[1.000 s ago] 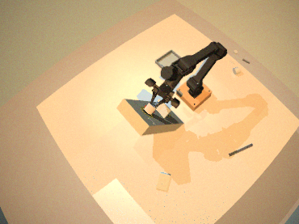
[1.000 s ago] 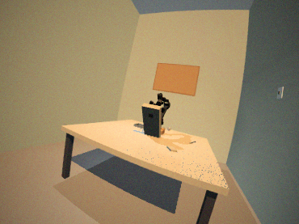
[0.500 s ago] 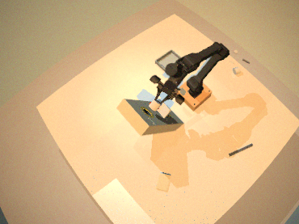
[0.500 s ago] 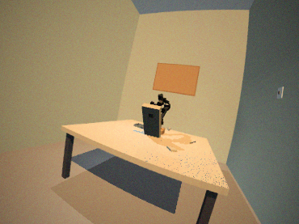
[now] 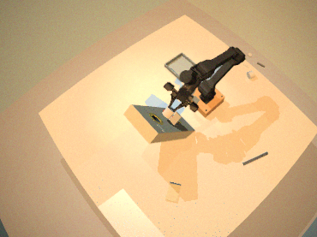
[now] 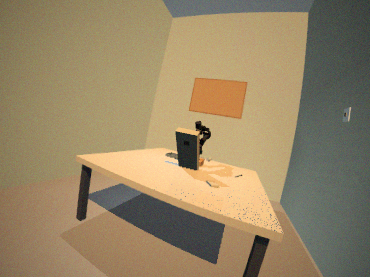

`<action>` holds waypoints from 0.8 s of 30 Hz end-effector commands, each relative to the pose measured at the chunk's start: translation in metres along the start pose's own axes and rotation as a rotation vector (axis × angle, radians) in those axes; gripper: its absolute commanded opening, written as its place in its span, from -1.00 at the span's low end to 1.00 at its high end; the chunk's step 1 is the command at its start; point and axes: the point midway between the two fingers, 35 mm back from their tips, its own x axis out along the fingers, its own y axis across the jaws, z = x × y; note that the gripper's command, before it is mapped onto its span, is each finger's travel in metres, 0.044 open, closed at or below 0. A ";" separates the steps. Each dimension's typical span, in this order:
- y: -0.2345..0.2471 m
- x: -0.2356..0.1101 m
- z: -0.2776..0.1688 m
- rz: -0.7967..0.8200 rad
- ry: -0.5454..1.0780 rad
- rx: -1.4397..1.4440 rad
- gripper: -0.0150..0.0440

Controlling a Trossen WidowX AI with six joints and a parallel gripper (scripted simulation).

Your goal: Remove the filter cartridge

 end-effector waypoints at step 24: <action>-0.024 -0.011 0.064 -0.004 -0.019 -0.005 -0.10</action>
